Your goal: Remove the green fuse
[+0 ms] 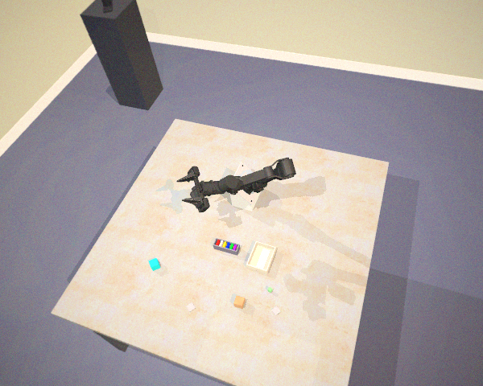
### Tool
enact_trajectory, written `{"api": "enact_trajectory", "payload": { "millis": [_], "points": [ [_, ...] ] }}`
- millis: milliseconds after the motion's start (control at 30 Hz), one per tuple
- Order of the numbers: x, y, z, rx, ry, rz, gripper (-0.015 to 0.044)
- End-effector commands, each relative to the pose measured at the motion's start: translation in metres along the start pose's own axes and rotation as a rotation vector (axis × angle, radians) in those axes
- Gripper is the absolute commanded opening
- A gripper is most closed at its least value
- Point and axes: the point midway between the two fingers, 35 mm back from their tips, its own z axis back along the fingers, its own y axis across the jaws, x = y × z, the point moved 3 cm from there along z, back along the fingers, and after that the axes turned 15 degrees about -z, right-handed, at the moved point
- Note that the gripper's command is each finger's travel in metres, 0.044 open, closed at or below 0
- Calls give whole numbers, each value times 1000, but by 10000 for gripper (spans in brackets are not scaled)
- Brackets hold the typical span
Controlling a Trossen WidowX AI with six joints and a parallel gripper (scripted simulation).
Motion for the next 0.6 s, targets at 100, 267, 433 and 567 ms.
{"api": "enact_trajectory", "payload": {
  "millis": [100, 267, 433, 567],
  "points": [
    [34, -11, -6, -6, -188, -196, 295],
    [99, -32, 0, 109, -564, -591, 164],
    [157, -54, 32, 439, -917, -987, 62],
    [188, -71, 72, 867, -1108, -1255, 62]
  ]
}}
